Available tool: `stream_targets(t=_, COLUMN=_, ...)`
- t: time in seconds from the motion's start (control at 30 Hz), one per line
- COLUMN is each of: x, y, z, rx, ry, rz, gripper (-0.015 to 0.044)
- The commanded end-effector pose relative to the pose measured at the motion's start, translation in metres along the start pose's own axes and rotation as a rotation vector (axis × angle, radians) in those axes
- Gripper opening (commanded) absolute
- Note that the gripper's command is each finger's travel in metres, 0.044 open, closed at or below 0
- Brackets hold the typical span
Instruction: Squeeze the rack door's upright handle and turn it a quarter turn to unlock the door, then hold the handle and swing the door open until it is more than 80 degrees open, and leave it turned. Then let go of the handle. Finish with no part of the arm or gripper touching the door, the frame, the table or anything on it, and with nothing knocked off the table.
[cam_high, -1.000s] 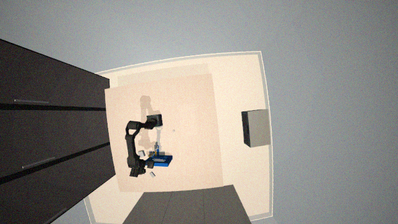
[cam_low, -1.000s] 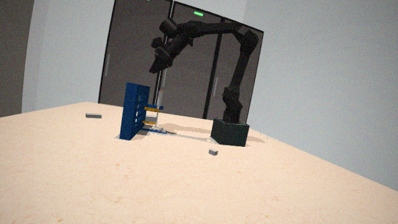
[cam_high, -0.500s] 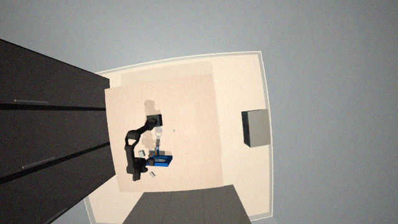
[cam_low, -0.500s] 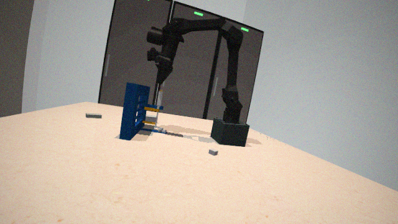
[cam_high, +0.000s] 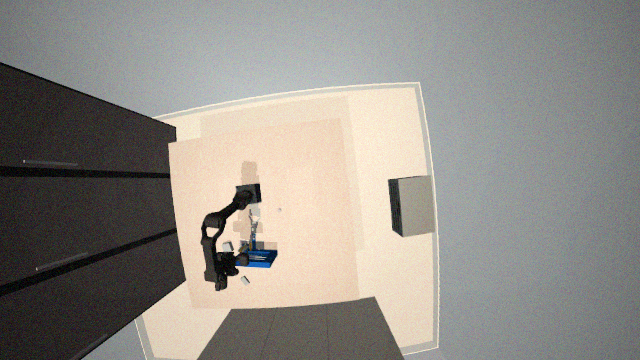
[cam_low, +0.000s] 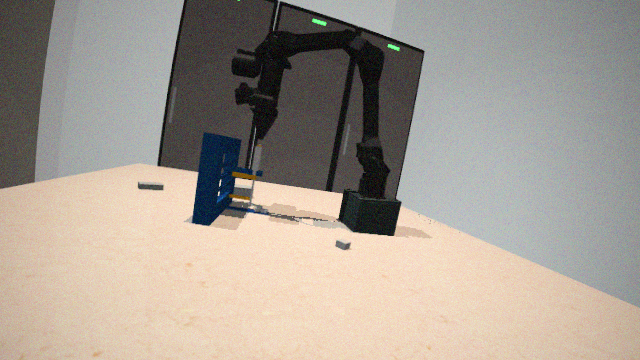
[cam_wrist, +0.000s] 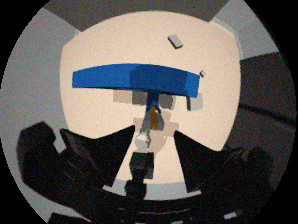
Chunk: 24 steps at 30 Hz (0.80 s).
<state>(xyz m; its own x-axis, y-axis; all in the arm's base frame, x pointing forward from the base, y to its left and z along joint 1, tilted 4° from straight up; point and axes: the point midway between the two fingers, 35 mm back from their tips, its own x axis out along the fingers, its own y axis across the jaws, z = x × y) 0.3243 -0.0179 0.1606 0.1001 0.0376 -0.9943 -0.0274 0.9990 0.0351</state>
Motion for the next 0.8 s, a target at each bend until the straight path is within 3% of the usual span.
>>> stream_targets(t=0.0, x=0.009, y=0.001, z=0.000, rx=-0.003, ry=0.010, rz=0.006, gripper=0.0289)
stream_targets(t=0.77, x=0.047, y=0.001, z=-0.001, rx=-0.003, ry=0.010, rz=0.006, gripper=0.0289)
